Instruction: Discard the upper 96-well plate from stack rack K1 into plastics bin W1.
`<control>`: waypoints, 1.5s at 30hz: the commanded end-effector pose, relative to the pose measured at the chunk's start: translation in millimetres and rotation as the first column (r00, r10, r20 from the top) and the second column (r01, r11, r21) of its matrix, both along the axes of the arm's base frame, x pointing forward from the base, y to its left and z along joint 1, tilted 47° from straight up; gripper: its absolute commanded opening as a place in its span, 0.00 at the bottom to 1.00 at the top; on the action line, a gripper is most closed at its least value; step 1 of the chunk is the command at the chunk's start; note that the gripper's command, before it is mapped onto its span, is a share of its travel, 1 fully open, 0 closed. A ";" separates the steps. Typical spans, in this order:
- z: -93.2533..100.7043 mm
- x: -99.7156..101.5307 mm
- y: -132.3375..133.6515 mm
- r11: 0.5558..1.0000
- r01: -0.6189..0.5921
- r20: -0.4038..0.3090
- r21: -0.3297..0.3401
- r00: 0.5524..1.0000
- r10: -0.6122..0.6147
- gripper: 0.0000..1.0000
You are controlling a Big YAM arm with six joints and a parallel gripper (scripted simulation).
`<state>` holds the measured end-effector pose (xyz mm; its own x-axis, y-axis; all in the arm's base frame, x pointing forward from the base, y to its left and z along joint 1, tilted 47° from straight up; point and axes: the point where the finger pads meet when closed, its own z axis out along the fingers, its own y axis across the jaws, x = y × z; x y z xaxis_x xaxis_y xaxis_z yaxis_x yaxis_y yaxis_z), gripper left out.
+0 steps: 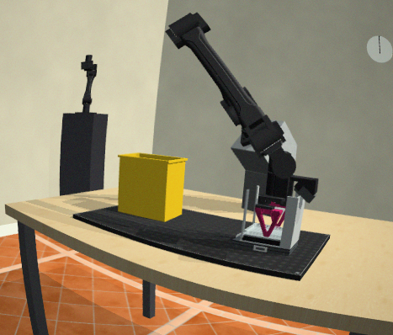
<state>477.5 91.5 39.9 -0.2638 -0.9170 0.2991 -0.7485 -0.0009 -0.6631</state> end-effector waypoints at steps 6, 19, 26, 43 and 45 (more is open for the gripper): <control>-0.4 12.0 -2.2 1.000 0.008 0.014 -0.001 1.000 -0.008 0.00; -0.5 3.8 9.2 1.000 -0.003 0.001 0.001 1.000 0.003 0.00; 17.6 -7.6 17.4 1.000 -0.015 0.018 0.012 1.000 0.015 0.00; 33.7 -24.2 26.2 1.000 -0.014 0.016 0.010 1.000 0.014 0.00; 34.9 -25.3 26.8 1.000 -0.014 0.016 0.010 1.000 0.014 0.00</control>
<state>457.1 105.3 63.1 -0.2679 -0.9134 0.3065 -0.7490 -0.0027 -0.6626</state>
